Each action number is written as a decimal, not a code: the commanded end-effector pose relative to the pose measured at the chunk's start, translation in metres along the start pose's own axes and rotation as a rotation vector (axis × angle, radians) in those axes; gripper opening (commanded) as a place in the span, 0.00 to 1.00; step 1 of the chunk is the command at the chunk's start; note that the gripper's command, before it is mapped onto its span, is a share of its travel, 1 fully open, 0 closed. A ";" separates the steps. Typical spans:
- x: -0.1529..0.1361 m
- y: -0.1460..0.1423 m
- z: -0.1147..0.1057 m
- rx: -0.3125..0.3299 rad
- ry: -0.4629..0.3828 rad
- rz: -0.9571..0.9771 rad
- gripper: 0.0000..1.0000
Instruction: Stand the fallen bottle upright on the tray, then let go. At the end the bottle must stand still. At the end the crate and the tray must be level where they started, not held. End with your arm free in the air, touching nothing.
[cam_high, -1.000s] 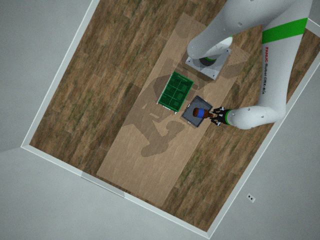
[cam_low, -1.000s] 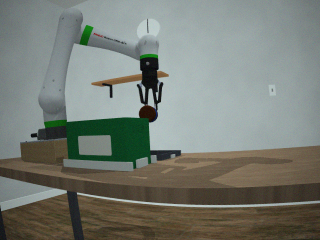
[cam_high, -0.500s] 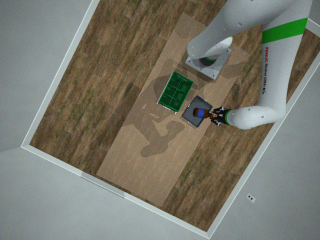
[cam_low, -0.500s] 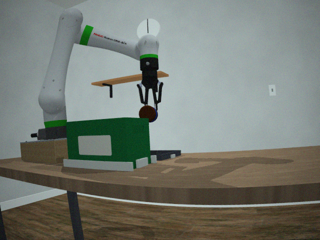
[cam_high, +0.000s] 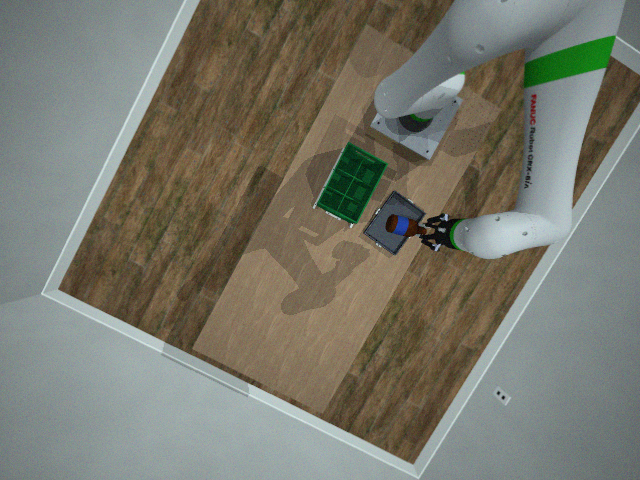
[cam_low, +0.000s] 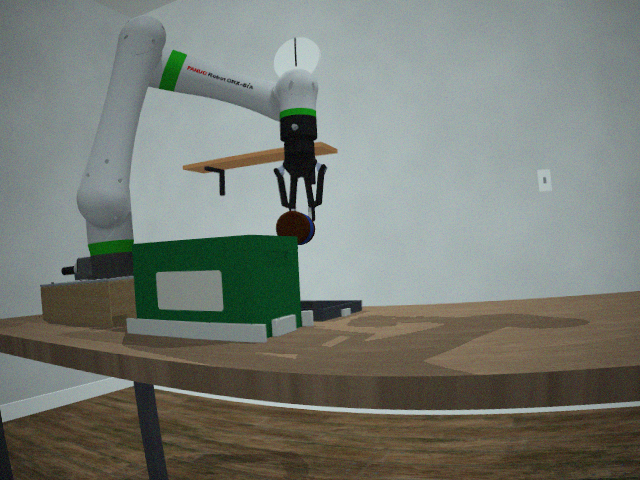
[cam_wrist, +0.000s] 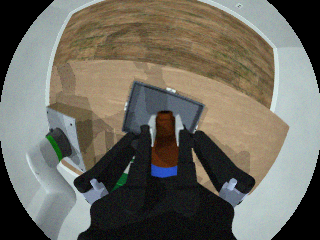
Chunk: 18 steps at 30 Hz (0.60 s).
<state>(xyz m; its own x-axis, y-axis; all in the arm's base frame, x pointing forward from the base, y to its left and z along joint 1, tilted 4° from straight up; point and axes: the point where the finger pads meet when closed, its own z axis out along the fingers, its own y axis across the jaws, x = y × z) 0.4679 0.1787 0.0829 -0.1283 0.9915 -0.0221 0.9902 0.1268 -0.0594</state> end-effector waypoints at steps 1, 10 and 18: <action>0.000 0.000 0.000 -0.001 0.000 0.036 0.00; 0.000 0.000 0.000 -0.001 0.000 0.146 0.00; 0.000 0.000 0.000 -0.001 0.000 0.224 0.00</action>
<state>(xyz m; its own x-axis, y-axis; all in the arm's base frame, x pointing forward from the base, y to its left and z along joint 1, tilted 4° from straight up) 0.4679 0.1787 0.0829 0.0825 0.9960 -0.0339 0.9950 -0.0842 -0.0536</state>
